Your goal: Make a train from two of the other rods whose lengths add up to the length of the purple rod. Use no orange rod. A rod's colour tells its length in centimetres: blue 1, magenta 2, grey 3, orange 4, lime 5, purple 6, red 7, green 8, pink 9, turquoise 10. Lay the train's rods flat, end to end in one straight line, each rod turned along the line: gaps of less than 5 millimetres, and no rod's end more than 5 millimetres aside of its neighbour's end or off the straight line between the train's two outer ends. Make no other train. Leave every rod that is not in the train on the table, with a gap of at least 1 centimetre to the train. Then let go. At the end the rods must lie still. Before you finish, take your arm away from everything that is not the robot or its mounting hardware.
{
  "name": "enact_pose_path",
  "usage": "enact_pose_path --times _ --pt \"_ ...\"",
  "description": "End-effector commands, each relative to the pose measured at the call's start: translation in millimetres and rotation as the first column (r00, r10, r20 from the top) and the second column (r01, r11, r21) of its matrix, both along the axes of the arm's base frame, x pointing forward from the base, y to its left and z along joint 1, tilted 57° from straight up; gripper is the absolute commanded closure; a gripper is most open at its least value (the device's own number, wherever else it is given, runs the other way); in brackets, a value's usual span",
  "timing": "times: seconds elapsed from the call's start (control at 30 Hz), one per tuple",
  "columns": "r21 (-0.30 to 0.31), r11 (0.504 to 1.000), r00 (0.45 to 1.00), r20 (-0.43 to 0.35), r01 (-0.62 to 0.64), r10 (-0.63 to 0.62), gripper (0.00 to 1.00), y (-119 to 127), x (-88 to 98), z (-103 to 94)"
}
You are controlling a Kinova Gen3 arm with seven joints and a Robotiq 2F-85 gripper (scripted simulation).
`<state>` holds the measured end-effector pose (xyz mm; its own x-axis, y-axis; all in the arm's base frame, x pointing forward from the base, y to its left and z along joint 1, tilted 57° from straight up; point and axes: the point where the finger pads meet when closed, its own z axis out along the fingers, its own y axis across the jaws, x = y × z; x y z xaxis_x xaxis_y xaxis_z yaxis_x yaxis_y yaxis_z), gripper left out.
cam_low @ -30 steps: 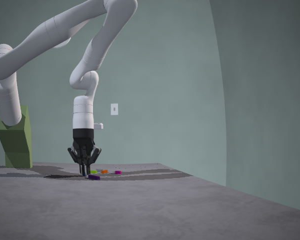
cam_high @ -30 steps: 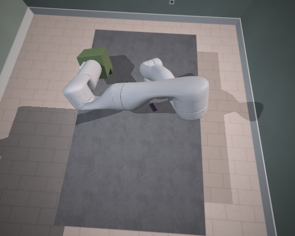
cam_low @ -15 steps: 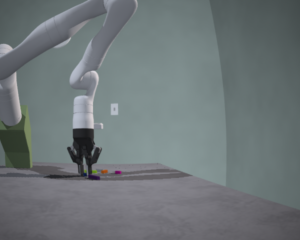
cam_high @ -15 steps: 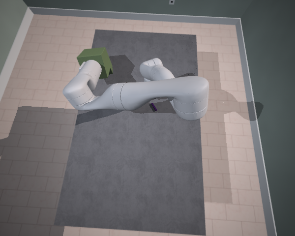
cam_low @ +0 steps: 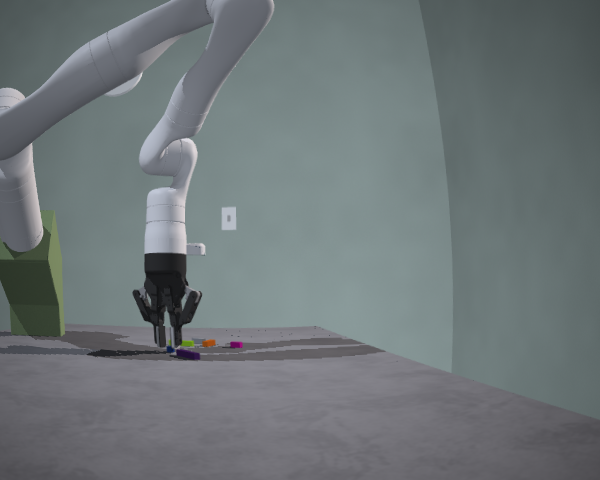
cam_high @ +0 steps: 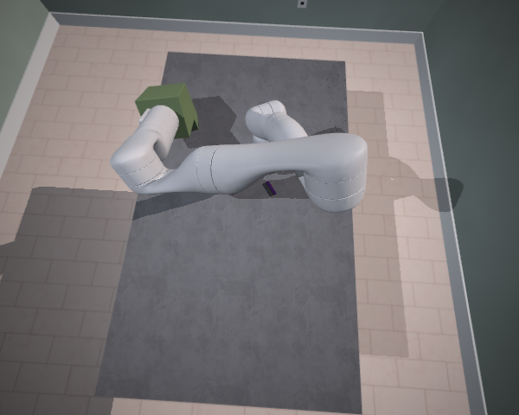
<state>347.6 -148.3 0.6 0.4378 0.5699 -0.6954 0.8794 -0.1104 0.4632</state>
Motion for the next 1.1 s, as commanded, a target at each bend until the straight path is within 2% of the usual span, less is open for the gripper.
enact_pose_path --times 0.0,0.17,0.53,0.87,0.9,1.07 --pt "0.004 1.0 1.0 0.006 -0.009 0.009 0.76 10 1.4 5.4" --pt "0.004 1.0 1.0 0.006 -0.009 0.009 0.76 21 -1.2 12.8" --pt "0.004 1.0 1.0 0.006 -0.009 0.009 0.76 62 -11.2 40.8" --pt "0.004 1.0 1.0 0.006 -0.009 0.009 0.76 70 -13.1 46.1" --pt "0.004 1.0 1.0 0.006 -0.009 0.009 0.0 70 -13.1 46.1" --pt "0.004 1.0 1.0 0.006 -0.009 0.009 0.0 70 -13.1 46.1"
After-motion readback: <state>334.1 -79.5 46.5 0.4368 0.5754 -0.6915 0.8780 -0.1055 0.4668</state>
